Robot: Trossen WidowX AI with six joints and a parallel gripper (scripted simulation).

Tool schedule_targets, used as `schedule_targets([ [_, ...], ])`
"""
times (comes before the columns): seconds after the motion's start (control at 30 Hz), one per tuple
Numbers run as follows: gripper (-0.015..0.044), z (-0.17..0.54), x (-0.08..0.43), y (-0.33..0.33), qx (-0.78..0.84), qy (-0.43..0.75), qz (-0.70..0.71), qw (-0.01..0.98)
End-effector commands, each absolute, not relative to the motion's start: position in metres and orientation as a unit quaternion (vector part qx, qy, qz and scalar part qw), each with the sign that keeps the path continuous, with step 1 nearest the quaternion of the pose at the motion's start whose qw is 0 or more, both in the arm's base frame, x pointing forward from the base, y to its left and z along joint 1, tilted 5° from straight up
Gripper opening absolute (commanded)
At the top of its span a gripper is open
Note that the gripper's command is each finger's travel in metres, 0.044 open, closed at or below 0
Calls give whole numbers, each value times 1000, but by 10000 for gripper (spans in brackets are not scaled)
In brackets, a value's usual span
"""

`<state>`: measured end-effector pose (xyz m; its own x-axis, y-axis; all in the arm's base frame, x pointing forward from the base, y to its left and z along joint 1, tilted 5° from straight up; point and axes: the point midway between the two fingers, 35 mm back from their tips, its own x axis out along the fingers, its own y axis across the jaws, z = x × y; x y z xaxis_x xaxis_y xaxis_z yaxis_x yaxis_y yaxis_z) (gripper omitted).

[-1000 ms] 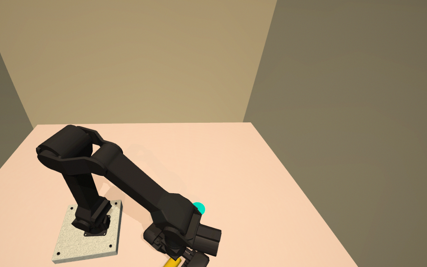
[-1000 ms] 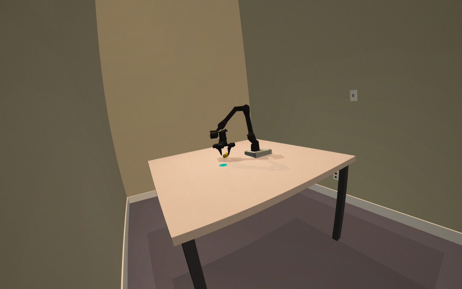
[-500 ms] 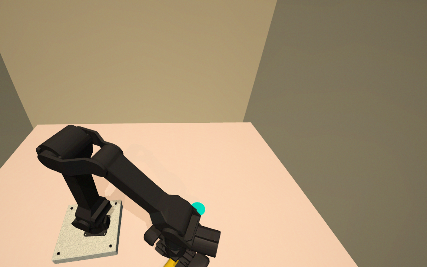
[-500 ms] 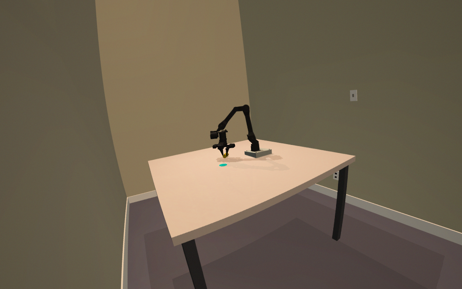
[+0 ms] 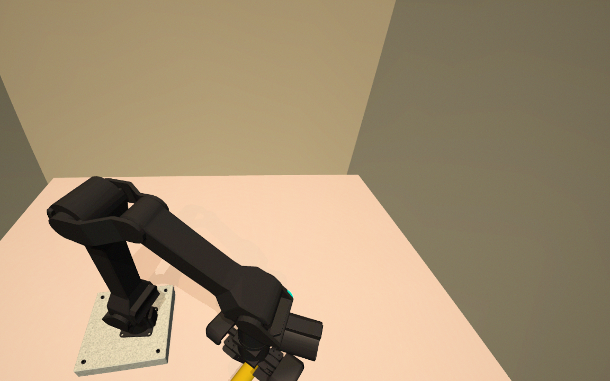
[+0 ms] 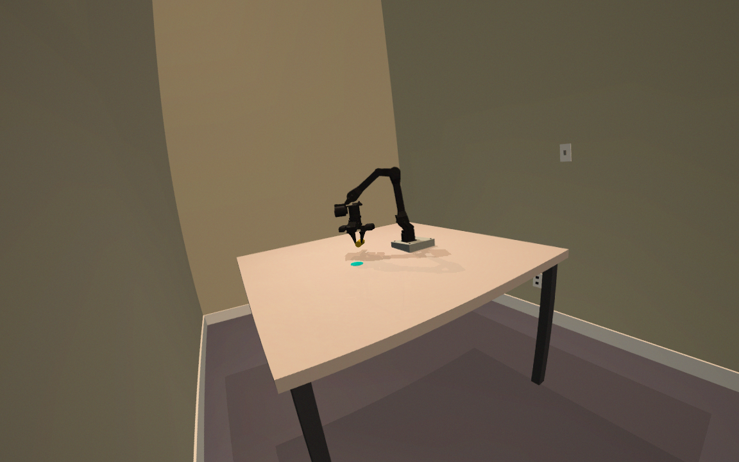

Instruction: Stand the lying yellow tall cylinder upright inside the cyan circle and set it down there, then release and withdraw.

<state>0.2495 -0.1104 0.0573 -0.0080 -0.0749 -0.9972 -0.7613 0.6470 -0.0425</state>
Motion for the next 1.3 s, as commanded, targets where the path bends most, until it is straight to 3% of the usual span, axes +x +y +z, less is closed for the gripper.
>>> schedule_targets([
  [0.0, 105, 75, 252, -110, -323, 653, 267, 631],
  [0.6, 105, 132, 246, -103, -323, 653, 267, 631],
  [1.27, 105, 137, 270, -76, -344, 640, 290, 623],
])
